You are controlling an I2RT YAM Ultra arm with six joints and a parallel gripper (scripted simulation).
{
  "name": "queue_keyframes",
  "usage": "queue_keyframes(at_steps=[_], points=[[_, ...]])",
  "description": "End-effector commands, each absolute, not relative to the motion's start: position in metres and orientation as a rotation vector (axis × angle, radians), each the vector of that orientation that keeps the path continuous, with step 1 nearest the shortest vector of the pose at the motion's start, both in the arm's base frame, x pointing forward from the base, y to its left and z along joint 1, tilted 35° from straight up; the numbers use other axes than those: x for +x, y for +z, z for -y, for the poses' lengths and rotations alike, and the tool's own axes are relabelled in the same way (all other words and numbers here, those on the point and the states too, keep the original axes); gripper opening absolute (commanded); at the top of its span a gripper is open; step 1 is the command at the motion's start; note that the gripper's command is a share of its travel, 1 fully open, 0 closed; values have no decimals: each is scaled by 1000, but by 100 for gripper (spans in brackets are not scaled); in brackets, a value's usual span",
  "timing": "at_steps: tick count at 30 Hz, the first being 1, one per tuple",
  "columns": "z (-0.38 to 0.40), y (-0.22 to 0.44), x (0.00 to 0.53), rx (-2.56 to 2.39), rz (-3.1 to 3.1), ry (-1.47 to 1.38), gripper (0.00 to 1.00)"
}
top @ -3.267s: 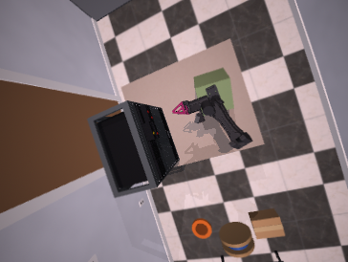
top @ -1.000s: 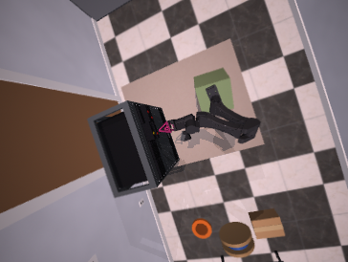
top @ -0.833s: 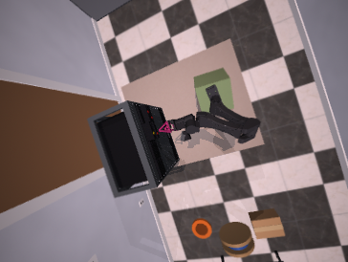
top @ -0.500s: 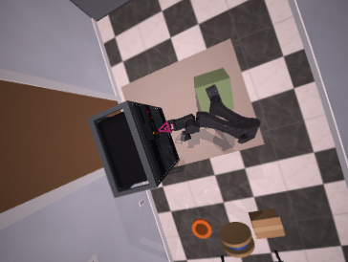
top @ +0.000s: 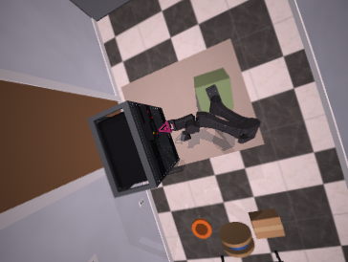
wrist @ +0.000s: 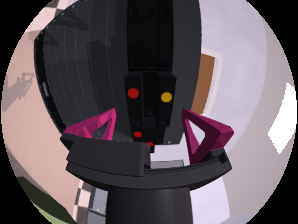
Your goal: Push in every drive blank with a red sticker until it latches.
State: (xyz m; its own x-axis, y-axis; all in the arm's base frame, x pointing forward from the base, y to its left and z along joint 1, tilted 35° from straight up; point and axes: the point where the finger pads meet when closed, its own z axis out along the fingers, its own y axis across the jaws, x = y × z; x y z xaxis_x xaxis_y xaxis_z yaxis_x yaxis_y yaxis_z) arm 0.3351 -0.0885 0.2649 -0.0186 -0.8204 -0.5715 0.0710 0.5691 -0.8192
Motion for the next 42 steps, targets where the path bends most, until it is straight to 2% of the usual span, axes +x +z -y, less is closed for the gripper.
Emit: queue_keyframes(at_steps=[1,22,34,37,42], points=[[95,274,335,-669,-1418,-832,100],[96,273,335,-668,-1420,-833,100],[119,235,330,-670,-1446,-804,100],[125,243,332,-671,-1423,-820,100],[144,214,326,-668,-1445,-803,100]])
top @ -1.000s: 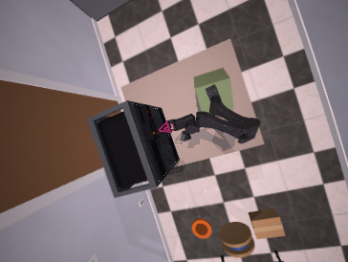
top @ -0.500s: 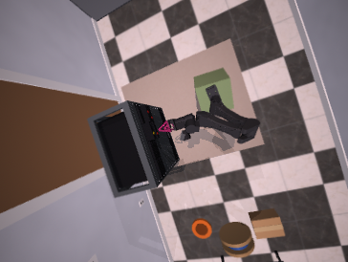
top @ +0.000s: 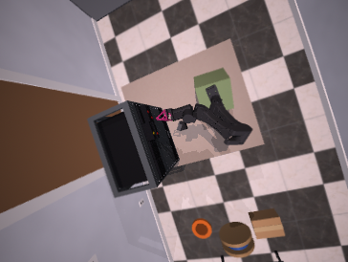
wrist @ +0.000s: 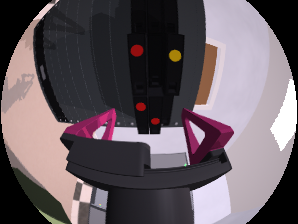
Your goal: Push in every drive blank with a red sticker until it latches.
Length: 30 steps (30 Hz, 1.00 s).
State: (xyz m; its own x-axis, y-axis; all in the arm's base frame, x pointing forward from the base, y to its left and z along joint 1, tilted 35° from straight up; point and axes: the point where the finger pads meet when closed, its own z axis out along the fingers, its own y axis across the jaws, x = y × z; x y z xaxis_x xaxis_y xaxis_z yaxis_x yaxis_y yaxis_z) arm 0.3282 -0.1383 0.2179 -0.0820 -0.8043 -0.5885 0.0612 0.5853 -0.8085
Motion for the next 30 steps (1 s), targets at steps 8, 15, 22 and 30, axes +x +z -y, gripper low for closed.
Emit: queue_keyframes(at_steps=[8,15,22,30], points=[[180,204,326,-675,-1408,-832,100],[194,191,324,-676,-1409,-833,100],[203,183,323,-676,-1409,-833,100],[202,188,322,-678,-1397,-848,100]])
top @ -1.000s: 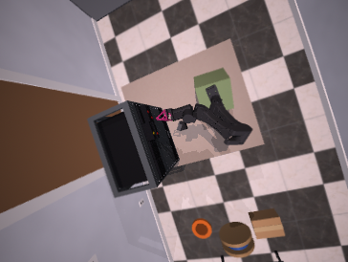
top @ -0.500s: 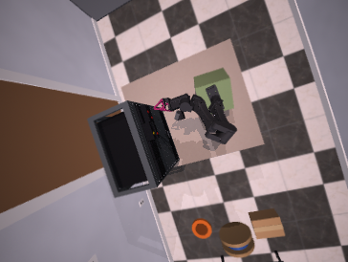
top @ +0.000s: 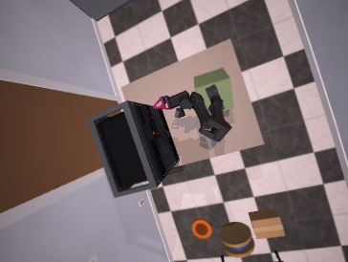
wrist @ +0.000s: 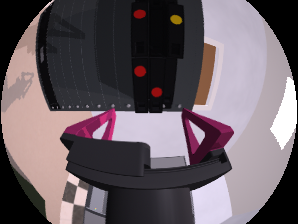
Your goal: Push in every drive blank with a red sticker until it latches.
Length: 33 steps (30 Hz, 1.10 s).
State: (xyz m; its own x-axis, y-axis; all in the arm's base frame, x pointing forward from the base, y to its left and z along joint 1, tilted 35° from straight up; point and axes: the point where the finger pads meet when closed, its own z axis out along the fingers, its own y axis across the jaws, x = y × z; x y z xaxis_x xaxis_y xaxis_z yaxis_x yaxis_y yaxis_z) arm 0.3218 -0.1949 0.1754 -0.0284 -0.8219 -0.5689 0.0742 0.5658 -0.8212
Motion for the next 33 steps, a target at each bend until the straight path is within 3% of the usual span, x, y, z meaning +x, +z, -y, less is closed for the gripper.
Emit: queue_keyframes(at_steps=[1,33], points=[[202,188,322,-678,-1397,-848,100],[203,185,322,-672,-1412,-835,100]])
